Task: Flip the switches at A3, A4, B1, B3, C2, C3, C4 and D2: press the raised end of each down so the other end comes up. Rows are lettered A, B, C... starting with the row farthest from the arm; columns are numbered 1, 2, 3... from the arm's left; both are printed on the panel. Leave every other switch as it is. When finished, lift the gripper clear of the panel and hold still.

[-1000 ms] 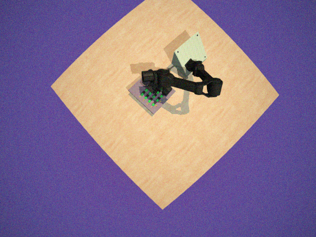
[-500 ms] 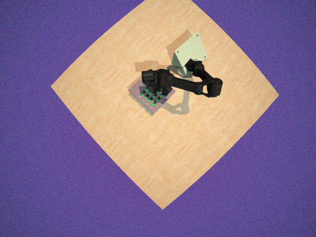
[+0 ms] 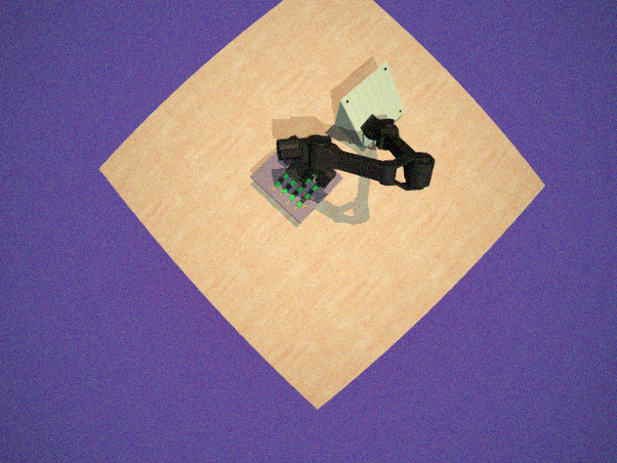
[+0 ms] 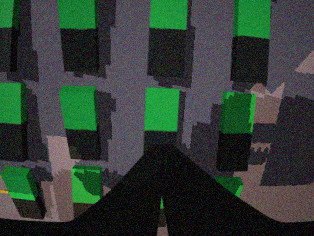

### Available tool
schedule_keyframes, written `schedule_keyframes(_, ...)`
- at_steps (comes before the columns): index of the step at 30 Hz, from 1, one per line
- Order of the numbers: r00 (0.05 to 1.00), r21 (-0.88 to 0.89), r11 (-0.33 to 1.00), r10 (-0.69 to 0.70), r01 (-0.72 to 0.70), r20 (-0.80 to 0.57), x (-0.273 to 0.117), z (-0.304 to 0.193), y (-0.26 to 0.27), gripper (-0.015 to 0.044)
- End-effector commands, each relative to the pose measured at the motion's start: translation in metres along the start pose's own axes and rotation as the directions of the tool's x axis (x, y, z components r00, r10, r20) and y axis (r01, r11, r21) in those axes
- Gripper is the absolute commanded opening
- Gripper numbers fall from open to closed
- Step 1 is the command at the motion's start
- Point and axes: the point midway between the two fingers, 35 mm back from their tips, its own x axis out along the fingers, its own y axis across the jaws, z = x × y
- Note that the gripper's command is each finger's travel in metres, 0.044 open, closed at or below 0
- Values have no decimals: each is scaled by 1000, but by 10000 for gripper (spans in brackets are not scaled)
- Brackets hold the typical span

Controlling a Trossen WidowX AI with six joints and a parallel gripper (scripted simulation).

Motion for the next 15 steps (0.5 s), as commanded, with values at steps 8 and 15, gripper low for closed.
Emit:
schedule_keyframes(8, 1000, 7, 1000, 4, -4, 1, 2, -1, 1, 0)
schedule_keyframes(15, 1000, 7, 1000, 5, -5, 1, 3, -1, 1, 0)
